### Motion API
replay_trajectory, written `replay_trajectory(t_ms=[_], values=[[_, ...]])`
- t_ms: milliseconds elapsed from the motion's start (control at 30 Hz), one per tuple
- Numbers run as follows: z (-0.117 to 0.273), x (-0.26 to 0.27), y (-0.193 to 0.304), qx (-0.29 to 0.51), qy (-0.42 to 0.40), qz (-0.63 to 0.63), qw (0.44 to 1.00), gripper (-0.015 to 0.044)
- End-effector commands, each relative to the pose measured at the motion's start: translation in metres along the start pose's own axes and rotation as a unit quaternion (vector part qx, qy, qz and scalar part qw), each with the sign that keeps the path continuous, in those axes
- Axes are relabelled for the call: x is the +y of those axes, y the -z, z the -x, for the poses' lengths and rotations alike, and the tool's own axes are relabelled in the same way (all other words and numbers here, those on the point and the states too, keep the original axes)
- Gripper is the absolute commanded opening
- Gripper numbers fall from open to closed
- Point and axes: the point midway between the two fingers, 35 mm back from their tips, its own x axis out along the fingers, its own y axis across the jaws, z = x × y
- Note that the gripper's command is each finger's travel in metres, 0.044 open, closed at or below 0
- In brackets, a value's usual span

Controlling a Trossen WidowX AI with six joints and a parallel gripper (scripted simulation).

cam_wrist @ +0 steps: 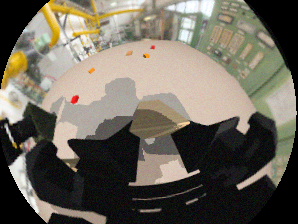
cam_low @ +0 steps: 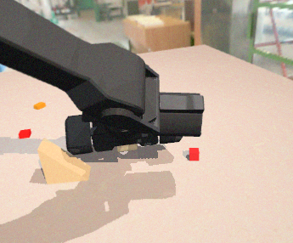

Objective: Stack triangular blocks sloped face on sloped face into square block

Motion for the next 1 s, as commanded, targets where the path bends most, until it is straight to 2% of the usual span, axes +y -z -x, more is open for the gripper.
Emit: replay_trajectory(t_ms=[0, 67, 200, 233, 433, 967], values=[[-0.001, 0.0, 0.0, 0.0, -0.001, -0.002, 1.0, 0.0125], [-0.001, 0.0, 0.0, 0.0, -0.001, -0.002, 1.0, 0.0111], [0.0, 0.0, 0.0, 0.0, -0.001, -0.002, 1.0, 0.0006], [0.001, 0.0, -0.002, 0.0, 0.0, -0.001, 1.0, 0.0], [0.001, 0.0, -0.005, 0.023, -0.001, 0.001, 1.0, 0.0], [-0.002, 0.0, -0.037, 0.227, -0.003, 0.001, 0.974, 0.0]])
